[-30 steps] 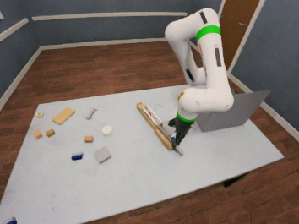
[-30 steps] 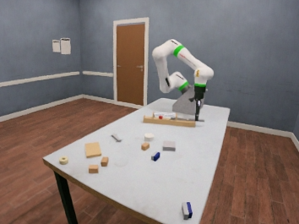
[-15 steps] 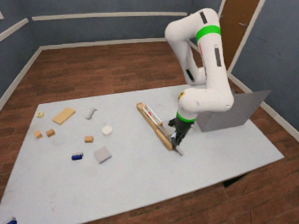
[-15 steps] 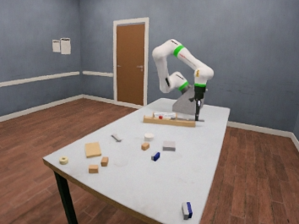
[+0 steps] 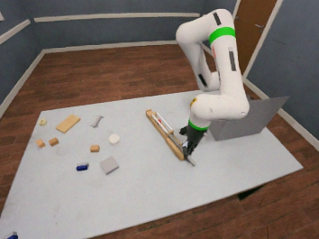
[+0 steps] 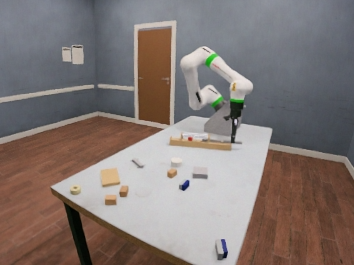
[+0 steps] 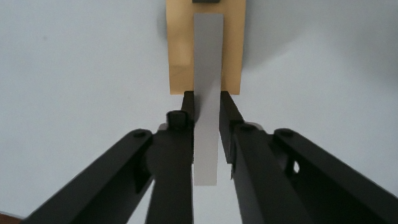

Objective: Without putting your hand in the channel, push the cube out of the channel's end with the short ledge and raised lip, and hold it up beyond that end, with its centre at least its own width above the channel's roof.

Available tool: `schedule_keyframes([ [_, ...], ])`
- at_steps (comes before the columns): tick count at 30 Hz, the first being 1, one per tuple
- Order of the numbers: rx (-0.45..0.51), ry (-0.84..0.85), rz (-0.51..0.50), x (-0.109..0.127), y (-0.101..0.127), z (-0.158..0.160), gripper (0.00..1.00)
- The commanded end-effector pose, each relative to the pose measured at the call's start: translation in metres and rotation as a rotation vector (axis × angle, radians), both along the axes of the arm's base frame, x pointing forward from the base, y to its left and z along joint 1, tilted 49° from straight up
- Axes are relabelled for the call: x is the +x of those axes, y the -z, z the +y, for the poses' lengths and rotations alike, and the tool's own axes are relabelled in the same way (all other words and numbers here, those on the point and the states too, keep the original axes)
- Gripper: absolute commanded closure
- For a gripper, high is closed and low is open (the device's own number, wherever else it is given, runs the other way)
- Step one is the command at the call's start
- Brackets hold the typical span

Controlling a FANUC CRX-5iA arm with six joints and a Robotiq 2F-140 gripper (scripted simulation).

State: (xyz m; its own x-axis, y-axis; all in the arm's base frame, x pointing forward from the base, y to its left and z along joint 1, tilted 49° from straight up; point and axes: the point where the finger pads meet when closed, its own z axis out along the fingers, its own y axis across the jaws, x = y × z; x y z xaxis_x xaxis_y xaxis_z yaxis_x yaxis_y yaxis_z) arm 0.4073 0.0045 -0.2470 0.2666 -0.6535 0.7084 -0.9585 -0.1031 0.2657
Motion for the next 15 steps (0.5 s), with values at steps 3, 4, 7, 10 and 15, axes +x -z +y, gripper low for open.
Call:
schedule_keyframes([
  [3,0.001,-0.001,-0.001,0.0009,-0.0008,0.0004,0.90],
  [4,0.001,-0.001,-0.001,0.0010,-0.0010,0.0002,0.90],
  [7,0.001,-0.001,-0.001,0.0014,-0.0021,-0.0008,0.90],
  [10,0.001,-0.001,-0.001,0.0016,-0.0026,-0.0012,0.90],
  [15,0.001,-0.001,-0.001,0.0029,-0.0060,-0.0044,0.90],
])
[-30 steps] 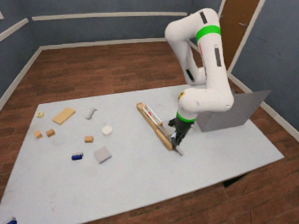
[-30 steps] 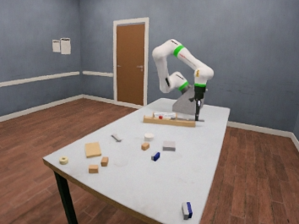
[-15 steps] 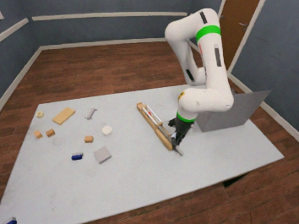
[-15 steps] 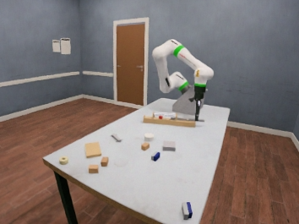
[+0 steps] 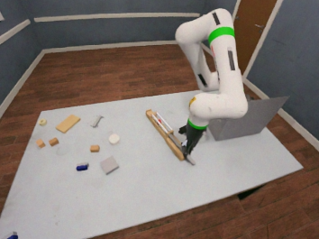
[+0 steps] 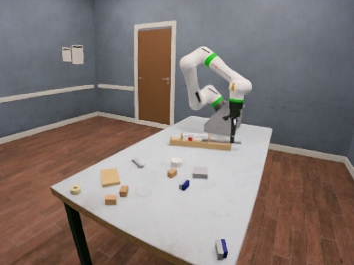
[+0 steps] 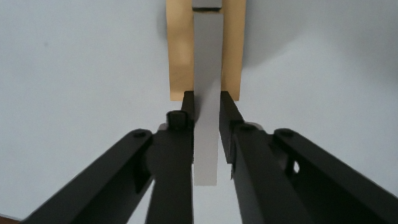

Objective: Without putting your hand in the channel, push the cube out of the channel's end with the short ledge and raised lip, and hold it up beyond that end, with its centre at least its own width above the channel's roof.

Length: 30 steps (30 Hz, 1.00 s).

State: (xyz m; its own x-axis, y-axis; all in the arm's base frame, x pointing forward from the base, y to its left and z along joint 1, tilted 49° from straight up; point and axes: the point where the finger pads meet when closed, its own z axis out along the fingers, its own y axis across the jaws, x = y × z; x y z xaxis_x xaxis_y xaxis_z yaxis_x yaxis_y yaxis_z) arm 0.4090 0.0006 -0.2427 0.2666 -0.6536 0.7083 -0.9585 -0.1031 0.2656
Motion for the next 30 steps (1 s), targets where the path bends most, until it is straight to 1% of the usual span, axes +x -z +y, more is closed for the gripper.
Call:
schedule_keyframes([
  [1,0.001,-0.001,-0.001,0.002,-0.003,-0.001,0.90],
  [11,0.001,-0.001,-0.001,0.005,-0.012,-0.010,0.90],
  [26,0.001,-0.001,-0.001,0.016,-0.040,-0.036,0.90],
  [30,0.001,-0.001,-0.001,0.018,-0.045,-0.040,0.90],
])
